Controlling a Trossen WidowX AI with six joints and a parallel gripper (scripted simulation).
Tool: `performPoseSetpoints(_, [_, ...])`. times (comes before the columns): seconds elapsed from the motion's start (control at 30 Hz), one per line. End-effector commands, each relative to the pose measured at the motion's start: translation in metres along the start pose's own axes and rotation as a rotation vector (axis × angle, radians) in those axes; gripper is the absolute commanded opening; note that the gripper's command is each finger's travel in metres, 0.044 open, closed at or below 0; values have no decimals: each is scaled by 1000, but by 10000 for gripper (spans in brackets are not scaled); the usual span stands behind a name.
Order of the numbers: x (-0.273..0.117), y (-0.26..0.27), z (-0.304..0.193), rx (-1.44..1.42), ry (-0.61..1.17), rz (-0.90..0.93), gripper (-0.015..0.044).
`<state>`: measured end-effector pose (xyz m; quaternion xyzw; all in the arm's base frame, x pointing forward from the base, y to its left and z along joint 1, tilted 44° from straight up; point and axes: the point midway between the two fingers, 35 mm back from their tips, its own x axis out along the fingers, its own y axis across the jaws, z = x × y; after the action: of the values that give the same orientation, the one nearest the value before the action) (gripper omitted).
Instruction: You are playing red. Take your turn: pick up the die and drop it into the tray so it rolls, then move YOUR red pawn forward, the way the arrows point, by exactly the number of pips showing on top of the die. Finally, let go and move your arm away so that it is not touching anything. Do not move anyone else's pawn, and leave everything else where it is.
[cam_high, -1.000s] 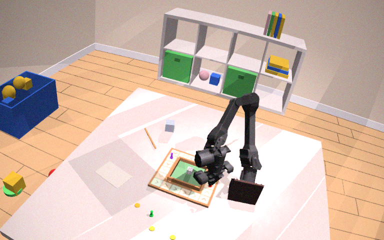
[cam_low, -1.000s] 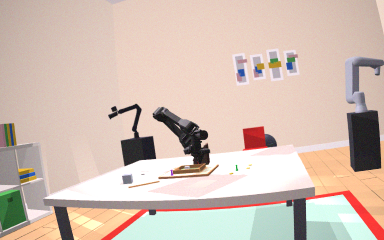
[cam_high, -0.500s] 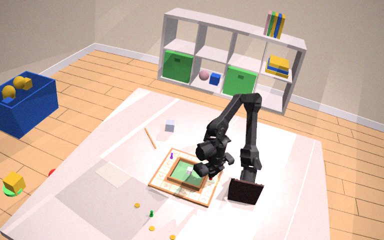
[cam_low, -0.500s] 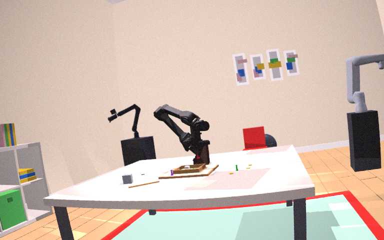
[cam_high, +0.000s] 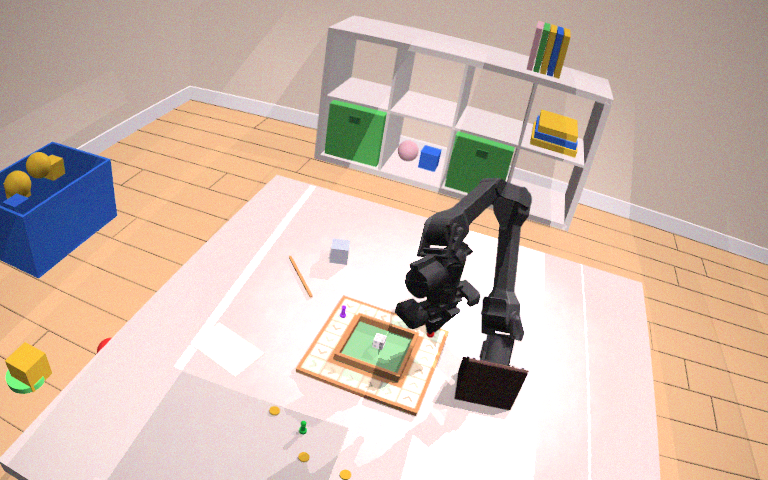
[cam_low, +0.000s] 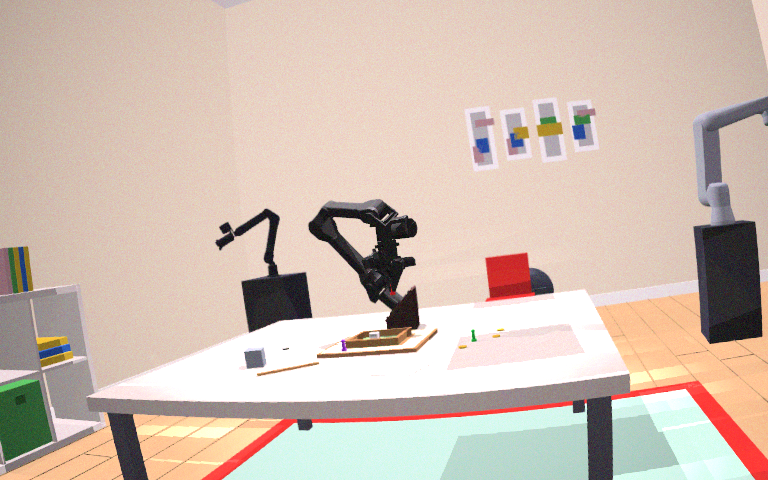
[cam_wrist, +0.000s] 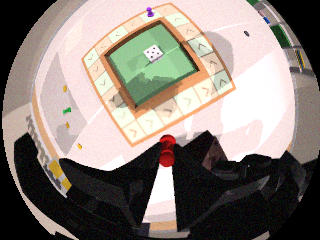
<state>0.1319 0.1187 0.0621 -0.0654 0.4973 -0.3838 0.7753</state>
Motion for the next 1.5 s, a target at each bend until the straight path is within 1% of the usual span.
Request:
performPoseSetpoints(0.0, [-4,-2,2,7,8,5,0])
performPoseSetpoints(0.4, [13,1,45,-6,39,41,0])
performPoseSetpoints(0.77, [32,-7,85,-6,43,56,0])
performPoseSetpoints(1.47, [71,-56,157,12,-4,0,0])
